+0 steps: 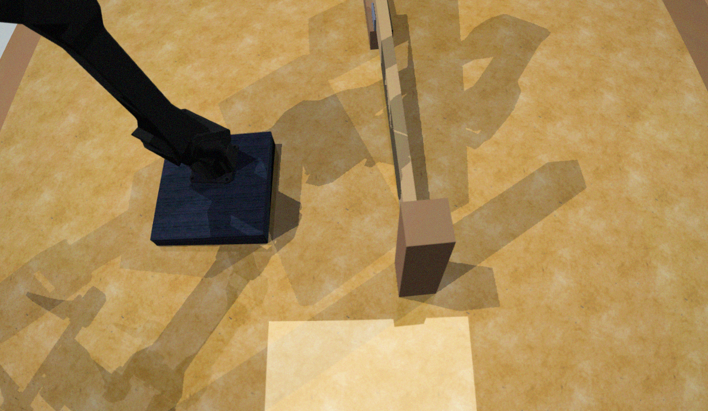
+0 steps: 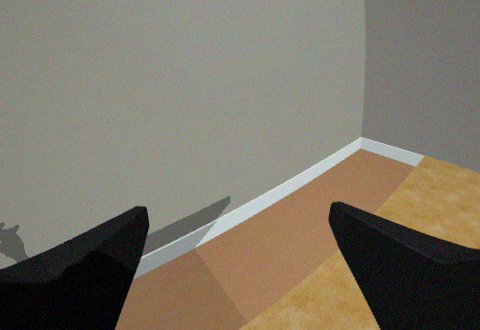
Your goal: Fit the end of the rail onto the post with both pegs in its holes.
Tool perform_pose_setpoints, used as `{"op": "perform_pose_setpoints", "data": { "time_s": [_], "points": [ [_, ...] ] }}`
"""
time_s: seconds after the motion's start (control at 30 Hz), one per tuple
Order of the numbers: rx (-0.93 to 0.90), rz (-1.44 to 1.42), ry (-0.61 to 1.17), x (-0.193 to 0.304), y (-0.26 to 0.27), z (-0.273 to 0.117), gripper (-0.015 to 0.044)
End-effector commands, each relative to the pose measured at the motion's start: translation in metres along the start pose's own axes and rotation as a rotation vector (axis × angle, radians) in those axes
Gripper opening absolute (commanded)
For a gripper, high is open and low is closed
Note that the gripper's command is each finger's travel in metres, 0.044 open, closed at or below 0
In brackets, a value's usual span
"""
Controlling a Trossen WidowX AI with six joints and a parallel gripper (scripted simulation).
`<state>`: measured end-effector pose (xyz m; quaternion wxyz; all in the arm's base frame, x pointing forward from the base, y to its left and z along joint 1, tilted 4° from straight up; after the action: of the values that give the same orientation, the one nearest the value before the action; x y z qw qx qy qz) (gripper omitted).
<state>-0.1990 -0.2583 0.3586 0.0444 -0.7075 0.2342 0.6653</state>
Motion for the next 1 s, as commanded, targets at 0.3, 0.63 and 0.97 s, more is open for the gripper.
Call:
{"op": "perform_pose_setpoints", "data": {
  "time_s": [0.3, 0.63, 0.97],
  "points": [
    [-0.331, -0.275, 0.197, 0.025, 0.006, -0.091, 0.044],
    [-0.839, -0.683, 0.338, 0.049, -0.028, -0.212, 0.044],
    [-1.415, -1.094, 0.318, 0.058, -0.108, -0.315, 0.044]
  ]
}}
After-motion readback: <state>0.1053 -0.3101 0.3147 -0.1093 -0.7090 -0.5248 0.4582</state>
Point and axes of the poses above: the point midway between the two fingers, 35 mm back from their tips, its own z axis out along the fingers, its own y axis across the jaws, x = y × z, the point moved 8 cm from there along -z, back along the fingers, and after that the axes turned 1 degree about z, right-handed, at the moved point
